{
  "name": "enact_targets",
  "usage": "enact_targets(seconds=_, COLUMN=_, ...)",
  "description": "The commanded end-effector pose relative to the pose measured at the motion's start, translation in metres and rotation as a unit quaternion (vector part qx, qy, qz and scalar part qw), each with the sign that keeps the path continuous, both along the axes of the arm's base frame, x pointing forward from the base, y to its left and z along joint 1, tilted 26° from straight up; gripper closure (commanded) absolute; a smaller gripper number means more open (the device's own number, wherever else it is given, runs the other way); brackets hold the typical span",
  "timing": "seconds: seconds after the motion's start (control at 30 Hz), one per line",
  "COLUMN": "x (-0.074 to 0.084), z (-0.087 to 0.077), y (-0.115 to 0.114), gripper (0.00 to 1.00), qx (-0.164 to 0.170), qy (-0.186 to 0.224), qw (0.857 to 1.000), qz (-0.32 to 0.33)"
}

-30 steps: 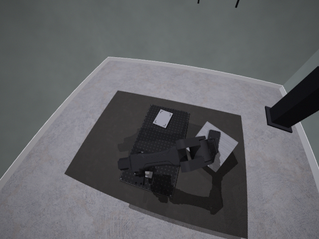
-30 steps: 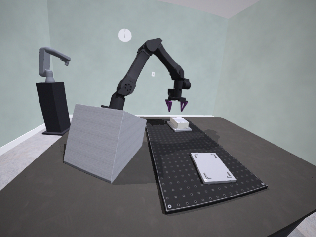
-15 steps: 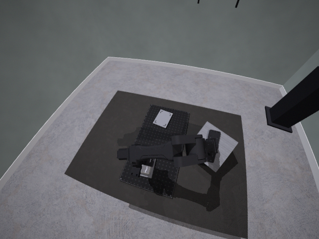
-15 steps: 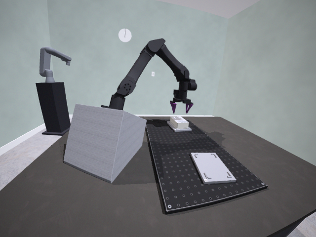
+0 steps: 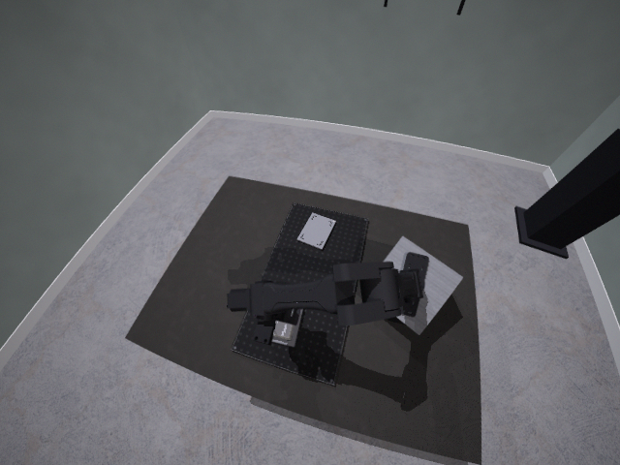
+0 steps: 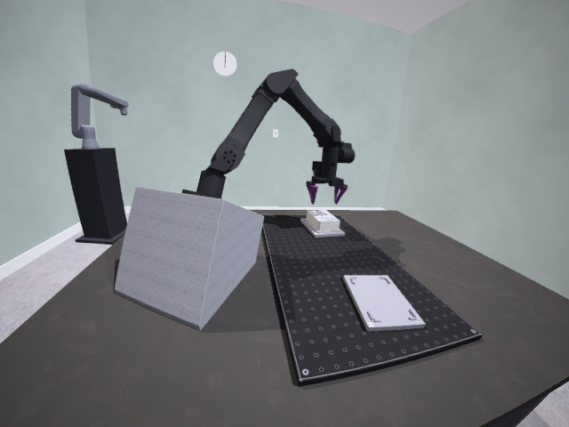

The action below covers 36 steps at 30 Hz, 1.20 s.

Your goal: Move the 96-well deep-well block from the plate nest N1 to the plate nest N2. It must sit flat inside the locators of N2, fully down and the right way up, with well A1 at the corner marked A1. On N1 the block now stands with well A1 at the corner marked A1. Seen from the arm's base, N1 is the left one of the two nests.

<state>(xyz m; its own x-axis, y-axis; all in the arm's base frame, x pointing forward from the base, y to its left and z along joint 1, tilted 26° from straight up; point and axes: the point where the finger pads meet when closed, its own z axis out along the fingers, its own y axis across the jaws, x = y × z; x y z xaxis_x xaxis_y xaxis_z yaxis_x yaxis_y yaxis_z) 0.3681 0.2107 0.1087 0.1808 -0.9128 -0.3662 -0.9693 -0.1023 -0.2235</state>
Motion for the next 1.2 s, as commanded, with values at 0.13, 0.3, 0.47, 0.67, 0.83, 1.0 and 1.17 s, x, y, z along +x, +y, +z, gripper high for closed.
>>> enact_targets(seconds=0.13, x=0.002, z=0.005, y=0.001, gripper=0.00, qx=0.006, qy=-0.006, qw=1.000, qz=0.000)
enact_targets(seconds=0.3, x=0.003, z=-0.003, y=0.005, gripper=0.00, qx=0.006, qy=-0.006, qw=1.000, qz=0.000)
enact_targets(seconds=0.47, x=0.005, z=-0.010, y=0.008, gripper=0.00, qx=0.006, qy=-0.006, qw=1.000, qz=0.000)
enact_targets(seconds=0.67, x=0.006, z=-0.016, y=0.011, gripper=0.00, qx=0.006, qy=-0.006, qw=1.000, qz=0.000)
enact_targets(seconds=0.83, x=0.007, z=-0.024, y=0.014, gripper=0.00, qx=0.006, qy=-0.006, qw=1.000, qz=0.000)
enact_targets(seconds=1.0, x=0.009, z=-0.031, y=0.018, gripper=0.00, qx=0.007, qy=-0.006, qw=1.000, qz=0.000)
enact_targets(seconds=1.17, x=0.010, z=-0.039, y=0.021, gripper=0.00, qx=0.007, qy=-0.006, qw=1.000, qz=0.000)
